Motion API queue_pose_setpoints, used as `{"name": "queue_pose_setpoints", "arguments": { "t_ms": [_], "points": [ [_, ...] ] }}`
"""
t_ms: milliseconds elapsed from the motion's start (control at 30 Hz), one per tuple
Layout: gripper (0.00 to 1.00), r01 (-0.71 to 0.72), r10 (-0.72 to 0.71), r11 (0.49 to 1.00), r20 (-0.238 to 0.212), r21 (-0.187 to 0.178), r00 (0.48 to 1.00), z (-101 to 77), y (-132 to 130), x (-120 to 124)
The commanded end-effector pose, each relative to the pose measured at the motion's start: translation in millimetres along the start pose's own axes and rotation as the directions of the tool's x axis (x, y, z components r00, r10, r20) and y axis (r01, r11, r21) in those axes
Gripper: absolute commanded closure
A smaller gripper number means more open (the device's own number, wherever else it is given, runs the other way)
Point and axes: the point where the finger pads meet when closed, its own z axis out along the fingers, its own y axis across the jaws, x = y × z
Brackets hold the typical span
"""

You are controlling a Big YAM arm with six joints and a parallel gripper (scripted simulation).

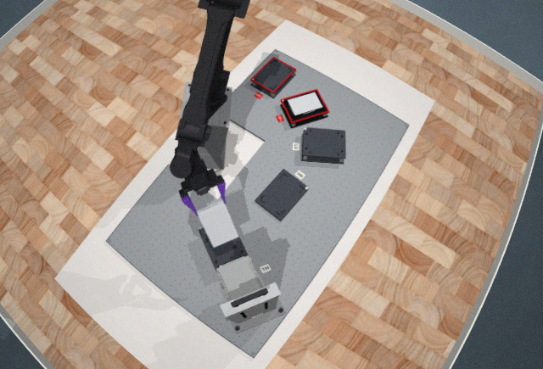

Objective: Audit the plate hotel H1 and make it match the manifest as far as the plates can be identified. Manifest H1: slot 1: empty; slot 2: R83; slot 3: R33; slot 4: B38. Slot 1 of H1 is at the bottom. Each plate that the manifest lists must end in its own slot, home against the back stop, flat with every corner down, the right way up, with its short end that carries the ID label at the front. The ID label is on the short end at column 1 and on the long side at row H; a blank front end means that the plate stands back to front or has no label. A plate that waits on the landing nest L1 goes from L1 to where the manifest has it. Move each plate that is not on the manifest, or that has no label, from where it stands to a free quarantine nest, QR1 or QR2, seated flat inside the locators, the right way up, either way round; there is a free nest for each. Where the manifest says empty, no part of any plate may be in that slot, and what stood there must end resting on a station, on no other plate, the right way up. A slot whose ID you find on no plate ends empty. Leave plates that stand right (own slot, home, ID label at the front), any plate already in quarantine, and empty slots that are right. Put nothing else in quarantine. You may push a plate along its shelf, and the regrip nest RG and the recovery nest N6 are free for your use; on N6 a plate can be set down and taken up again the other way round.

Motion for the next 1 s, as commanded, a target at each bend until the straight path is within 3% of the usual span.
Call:
{"name": "queue_pose_setpoints", "arguments": {
  "t_ms": [0, 267, 967],
  "points": [
    [0.14, 0.024, -0.027, 0.999, 0.075, 0.04, 0.997, -8.9, -13.4, -27.4],
    [0.14, 0.002, -0.003, 1.0, 0.041, 0.023, 0.999, -3.0, -6.5, -6.8],
    [0.14, 0.001, -0.002, 1.0, 0.041, 0.024, 0.999, 3.5, -7.0, 0.3]
  ]
}}
